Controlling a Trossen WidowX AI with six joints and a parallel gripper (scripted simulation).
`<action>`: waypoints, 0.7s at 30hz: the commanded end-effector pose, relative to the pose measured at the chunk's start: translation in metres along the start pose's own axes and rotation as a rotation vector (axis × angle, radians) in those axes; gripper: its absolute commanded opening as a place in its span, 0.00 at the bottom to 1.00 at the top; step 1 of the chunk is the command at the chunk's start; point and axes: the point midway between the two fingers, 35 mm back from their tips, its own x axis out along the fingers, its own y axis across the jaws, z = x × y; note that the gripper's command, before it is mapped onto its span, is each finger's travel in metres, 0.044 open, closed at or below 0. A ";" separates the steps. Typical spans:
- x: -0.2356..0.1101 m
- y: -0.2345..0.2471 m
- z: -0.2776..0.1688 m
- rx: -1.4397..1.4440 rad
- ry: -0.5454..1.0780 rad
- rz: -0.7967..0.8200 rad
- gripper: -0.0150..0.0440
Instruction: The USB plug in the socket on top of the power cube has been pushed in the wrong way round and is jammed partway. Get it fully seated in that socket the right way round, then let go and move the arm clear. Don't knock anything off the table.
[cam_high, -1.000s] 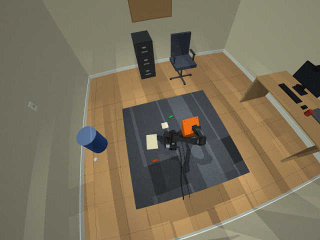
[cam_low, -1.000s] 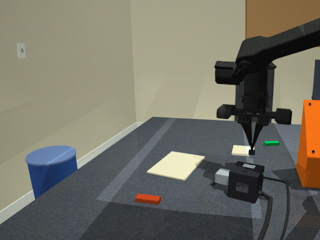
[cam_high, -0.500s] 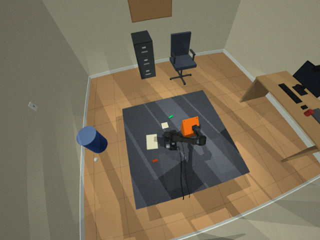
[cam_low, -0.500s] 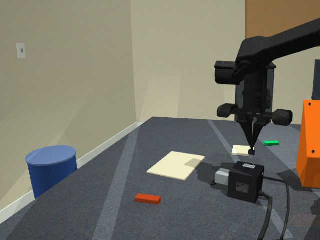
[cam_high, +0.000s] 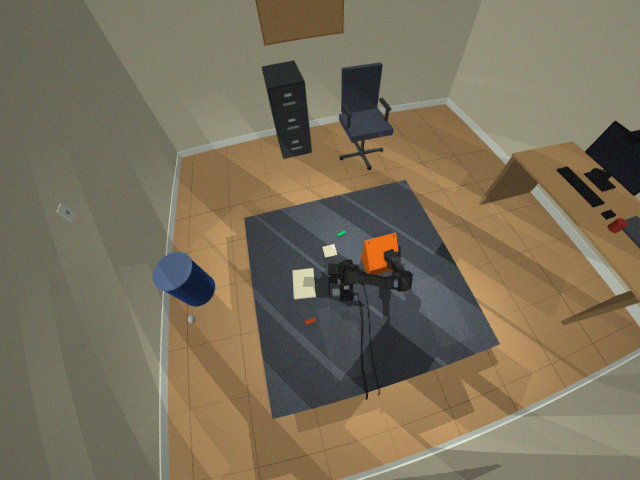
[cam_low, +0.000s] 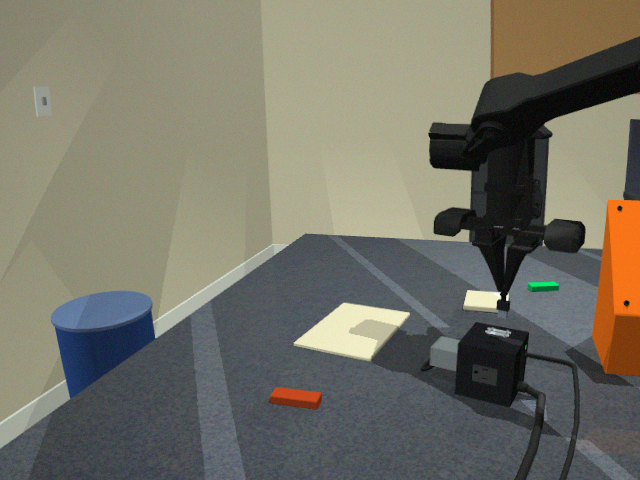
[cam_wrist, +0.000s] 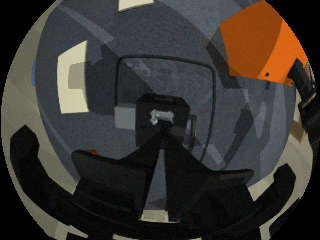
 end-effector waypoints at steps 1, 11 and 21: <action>0.001 0.000 0.000 -0.004 0.001 0.000 0.25; 0.002 0.000 -0.001 -0.009 0.001 0.000 0.25; 0.003 0.000 -0.002 -0.015 0.001 0.000 0.25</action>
